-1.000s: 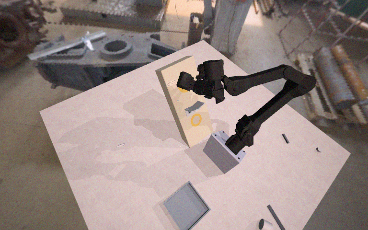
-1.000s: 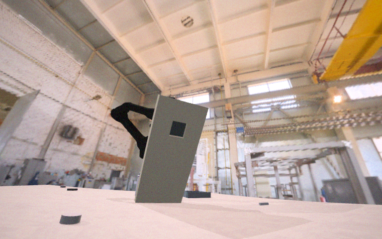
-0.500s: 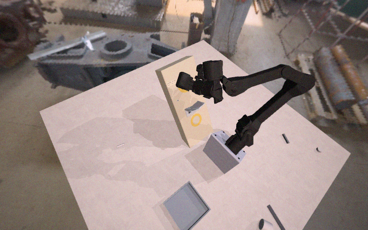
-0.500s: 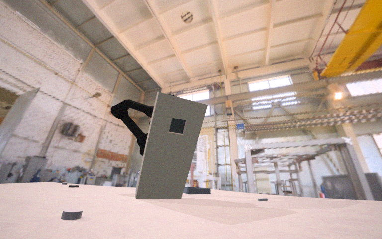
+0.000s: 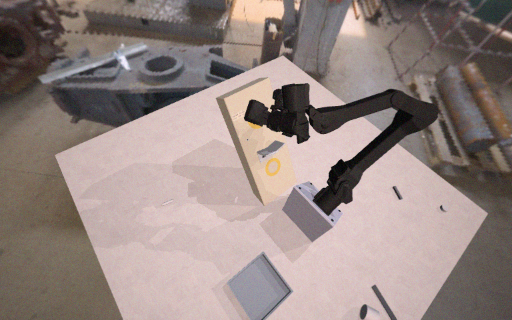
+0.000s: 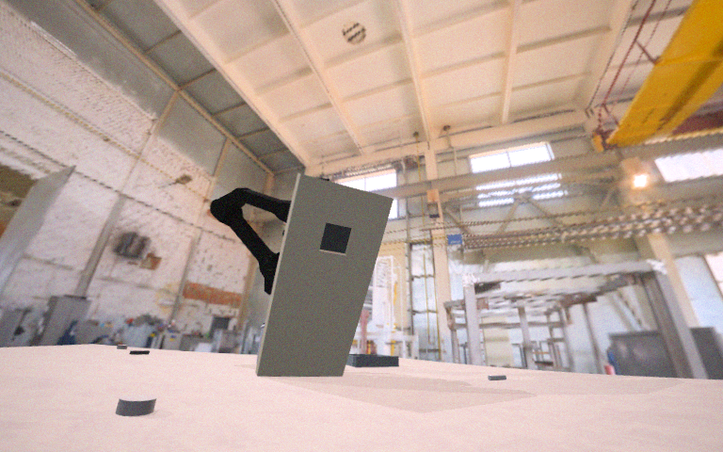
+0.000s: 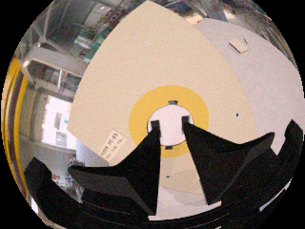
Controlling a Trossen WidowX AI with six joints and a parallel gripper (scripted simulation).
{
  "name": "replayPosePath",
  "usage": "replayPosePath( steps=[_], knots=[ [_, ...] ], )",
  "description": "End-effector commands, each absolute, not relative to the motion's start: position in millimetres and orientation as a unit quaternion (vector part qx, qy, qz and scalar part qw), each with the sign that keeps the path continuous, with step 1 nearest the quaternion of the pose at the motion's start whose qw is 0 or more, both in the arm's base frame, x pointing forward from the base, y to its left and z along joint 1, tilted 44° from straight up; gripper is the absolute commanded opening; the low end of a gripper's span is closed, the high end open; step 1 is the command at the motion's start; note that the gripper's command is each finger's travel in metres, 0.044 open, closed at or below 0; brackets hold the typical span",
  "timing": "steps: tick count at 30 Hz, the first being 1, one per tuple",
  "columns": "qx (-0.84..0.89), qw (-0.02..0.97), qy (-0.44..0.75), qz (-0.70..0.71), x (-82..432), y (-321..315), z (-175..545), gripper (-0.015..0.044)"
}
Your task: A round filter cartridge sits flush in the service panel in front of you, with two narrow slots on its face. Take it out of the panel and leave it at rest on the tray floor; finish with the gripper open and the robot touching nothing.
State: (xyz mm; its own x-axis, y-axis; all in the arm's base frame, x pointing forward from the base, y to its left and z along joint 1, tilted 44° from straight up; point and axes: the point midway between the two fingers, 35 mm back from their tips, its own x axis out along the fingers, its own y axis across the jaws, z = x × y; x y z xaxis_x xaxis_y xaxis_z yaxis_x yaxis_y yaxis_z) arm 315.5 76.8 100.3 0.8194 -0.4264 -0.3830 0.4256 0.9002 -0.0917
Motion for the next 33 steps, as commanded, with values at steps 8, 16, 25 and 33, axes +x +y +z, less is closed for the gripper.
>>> replayPosePath(
  steps=[8, 16, 25, 33],
  knots=[
    [-0.002, 0.954, 0.202, -0.221, 319, 76, 98, 0.0114],
    [-0.002, 0.954, 0.202, -0.221, 322, 75, 97, 0.0114],
    [-0.002, 0.954, 0.202, -0.221, 327, 72, 95, 0.0114],
    [-0.002, 0.954, 0.202, -0.221, 329, 71, 94, 0.0114]
  ],
)
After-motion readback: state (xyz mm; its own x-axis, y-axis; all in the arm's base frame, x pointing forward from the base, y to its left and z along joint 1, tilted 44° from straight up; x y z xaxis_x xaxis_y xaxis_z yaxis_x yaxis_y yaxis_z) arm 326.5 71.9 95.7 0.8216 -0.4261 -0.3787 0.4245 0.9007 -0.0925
